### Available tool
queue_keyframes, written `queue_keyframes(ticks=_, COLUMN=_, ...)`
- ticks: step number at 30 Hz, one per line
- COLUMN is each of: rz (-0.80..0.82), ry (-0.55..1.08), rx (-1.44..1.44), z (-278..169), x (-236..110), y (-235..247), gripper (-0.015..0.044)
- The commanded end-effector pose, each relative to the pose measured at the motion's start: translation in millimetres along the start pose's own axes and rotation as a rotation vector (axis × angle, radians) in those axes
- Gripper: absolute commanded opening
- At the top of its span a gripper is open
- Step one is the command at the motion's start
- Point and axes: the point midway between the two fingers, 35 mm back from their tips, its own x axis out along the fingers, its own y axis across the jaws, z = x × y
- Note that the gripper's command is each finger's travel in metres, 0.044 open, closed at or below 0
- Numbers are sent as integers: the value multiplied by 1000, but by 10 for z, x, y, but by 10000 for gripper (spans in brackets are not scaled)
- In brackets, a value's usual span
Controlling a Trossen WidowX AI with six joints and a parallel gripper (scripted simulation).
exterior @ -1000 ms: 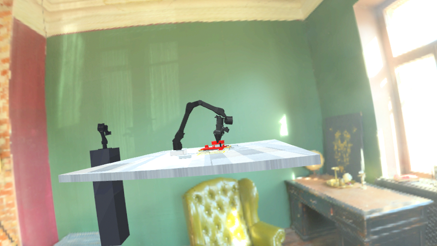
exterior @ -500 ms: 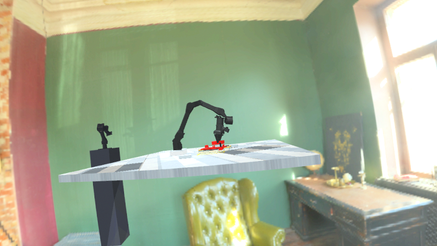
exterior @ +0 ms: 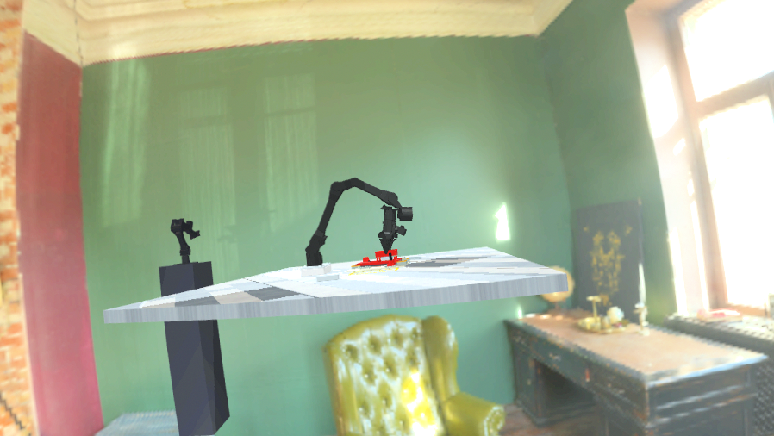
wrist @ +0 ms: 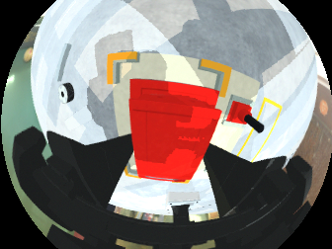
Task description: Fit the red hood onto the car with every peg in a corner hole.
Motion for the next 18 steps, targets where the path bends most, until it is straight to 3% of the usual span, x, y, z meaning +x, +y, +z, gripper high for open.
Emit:
queue_keyframes(ticks=1, rz=4, ry=1, rx=4, z=4, x=22, y=4, gripper=0)
queue_keyframes(ticks=18, rz=4, ry=1, rx=4, z=18, x=94, y=4, gripper=0)
